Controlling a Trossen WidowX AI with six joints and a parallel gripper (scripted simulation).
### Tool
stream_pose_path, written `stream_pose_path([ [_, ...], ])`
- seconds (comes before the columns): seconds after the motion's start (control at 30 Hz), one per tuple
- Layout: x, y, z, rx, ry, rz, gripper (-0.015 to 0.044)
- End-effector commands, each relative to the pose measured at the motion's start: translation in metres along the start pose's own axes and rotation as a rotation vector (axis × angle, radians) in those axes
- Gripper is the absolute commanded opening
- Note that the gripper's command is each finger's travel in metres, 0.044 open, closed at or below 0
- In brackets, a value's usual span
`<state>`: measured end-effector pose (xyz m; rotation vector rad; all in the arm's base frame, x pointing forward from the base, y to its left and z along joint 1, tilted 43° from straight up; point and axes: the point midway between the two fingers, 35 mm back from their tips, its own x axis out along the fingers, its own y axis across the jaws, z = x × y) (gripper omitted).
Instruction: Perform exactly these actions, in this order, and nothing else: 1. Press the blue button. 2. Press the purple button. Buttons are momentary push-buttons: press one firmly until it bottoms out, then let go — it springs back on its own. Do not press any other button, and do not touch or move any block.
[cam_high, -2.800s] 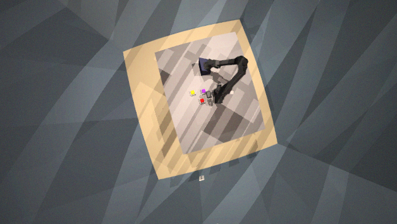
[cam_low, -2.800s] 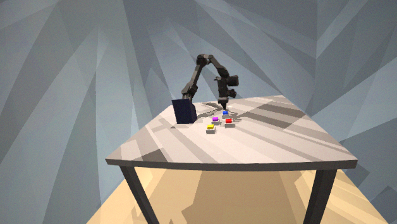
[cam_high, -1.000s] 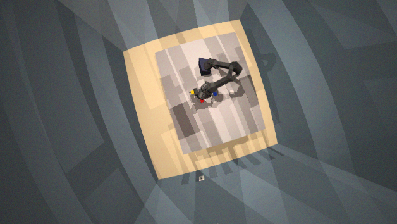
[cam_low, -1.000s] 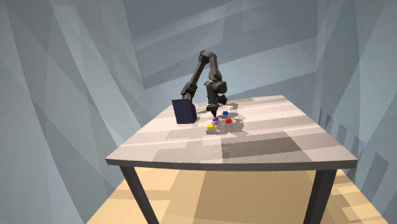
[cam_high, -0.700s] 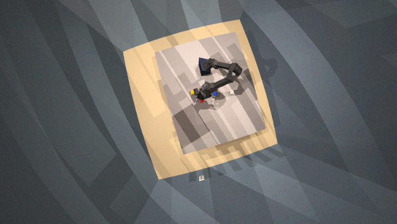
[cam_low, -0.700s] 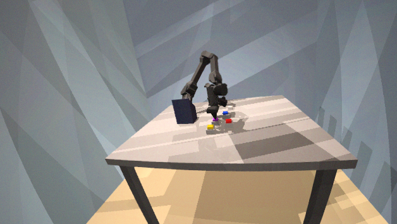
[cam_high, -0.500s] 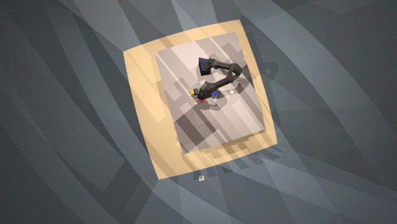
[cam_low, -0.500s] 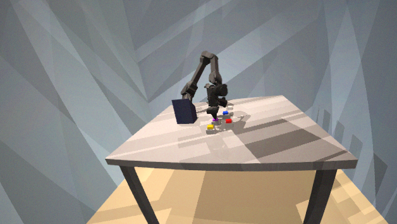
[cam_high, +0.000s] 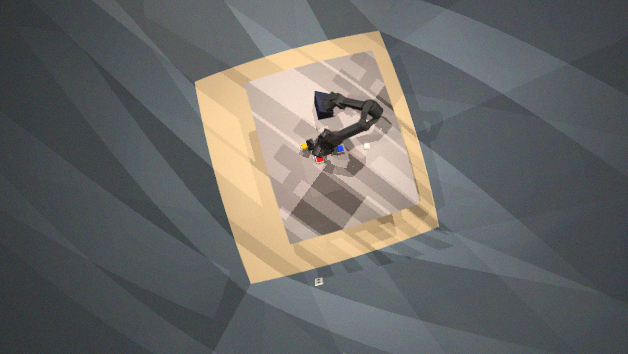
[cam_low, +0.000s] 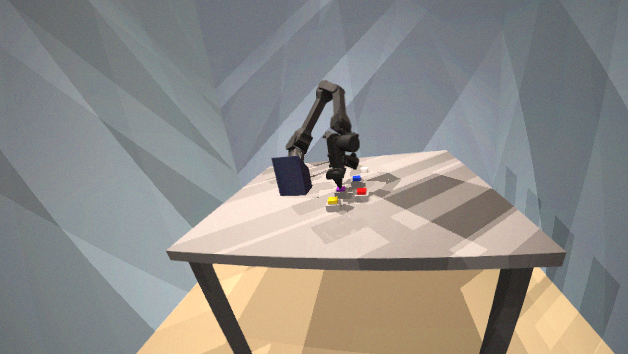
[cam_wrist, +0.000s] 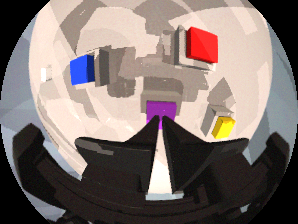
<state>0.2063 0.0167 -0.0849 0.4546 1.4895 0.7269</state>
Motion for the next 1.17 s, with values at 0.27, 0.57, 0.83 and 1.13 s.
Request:
stream_pose_path([
  [0.27, -0.042, 0.028, 0.027, 0.003, -0.002, -0.033, 0.0125],
  [0.57, -0.070, 0.162, 0.069, 0.002, -0.012, -0.051, 0.0361],
  [0.83, -0.091, 0.275, 0.043, -0.003, -0.008, 0.002, 0.0400],
  [1.13, -0.092, 0.279, 0.041, -0.003, -0.007, 0.005, 0.0400],
])
